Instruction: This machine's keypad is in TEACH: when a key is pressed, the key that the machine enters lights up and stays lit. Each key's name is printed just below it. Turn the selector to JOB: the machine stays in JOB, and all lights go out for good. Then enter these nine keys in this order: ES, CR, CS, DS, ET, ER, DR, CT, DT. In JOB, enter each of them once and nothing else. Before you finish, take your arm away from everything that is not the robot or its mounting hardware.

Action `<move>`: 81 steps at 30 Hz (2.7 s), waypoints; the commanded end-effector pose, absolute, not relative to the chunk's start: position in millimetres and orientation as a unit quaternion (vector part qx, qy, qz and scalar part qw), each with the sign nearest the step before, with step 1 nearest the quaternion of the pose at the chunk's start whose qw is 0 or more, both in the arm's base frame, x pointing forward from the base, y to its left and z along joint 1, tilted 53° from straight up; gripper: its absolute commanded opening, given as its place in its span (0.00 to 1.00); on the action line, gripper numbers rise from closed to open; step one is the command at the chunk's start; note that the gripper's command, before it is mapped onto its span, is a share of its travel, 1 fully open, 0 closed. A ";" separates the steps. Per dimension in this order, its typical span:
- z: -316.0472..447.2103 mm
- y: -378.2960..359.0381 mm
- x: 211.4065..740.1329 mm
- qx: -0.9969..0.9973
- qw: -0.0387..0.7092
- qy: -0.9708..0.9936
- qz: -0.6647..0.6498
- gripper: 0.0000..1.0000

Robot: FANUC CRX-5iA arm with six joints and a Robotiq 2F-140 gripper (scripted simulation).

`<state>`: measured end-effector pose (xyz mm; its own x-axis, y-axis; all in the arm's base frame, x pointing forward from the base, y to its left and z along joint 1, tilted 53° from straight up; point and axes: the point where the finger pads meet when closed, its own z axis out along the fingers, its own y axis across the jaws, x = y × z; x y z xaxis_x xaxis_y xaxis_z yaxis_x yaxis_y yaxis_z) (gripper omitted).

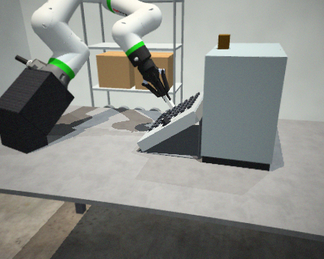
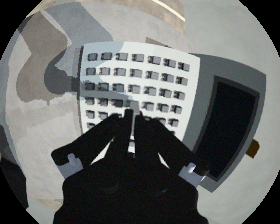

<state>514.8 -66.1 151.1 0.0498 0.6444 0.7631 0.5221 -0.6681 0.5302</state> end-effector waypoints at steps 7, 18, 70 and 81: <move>148.7 -63.7 520.1 0.722 0.055 0.404 0.559 0.00; 148.7 -63.7 520.1 0.722 0.055 0.404 0.559 0.00; 143.3 -58.4 532.4 0.722 0.055 0.404 0.559 0.00; 143.3 -58.4 532.4 0.722 0.055 0.404 0.559 0.00</move>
